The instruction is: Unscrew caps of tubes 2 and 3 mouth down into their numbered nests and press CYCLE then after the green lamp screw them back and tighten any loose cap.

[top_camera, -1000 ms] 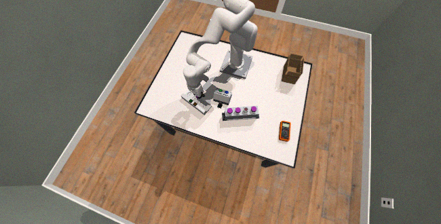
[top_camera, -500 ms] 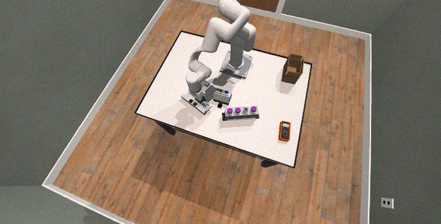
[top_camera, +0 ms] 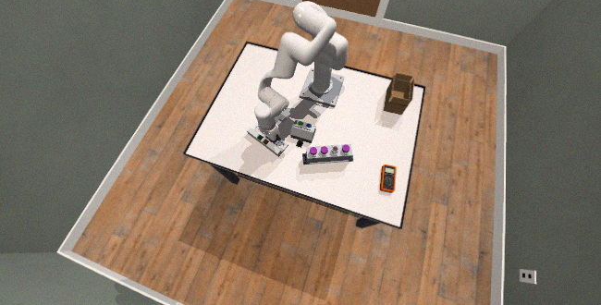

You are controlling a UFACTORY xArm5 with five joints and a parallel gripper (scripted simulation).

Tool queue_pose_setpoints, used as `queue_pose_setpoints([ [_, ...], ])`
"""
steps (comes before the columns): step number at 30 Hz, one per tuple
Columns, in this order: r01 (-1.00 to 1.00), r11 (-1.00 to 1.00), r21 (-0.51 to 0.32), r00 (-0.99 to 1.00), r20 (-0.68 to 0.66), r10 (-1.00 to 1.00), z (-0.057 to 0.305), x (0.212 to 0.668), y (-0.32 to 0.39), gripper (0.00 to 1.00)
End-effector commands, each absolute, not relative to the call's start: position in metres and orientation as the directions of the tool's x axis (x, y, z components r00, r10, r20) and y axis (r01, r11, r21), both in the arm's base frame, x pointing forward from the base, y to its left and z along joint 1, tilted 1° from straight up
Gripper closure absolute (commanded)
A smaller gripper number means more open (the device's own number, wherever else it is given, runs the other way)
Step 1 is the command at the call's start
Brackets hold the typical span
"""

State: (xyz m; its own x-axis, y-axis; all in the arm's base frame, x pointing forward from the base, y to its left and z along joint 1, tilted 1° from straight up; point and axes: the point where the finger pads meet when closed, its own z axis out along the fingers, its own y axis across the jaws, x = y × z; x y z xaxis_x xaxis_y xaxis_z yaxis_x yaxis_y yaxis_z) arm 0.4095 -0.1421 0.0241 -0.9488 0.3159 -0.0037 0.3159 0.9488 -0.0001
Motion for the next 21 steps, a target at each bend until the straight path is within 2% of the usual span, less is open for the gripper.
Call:
queue_pose_setpoints([
  [1, 0.316, 0.949, -0.009, -0.949, -0.008, 0.316, 0.0245, 0.4111, -0.1427, 1.0],
  [21, 0.316, 0.949, -0.009, -0.949, -0.008, 0.316, 0.0229, 0.4101, -0.1424, 1.0],
])
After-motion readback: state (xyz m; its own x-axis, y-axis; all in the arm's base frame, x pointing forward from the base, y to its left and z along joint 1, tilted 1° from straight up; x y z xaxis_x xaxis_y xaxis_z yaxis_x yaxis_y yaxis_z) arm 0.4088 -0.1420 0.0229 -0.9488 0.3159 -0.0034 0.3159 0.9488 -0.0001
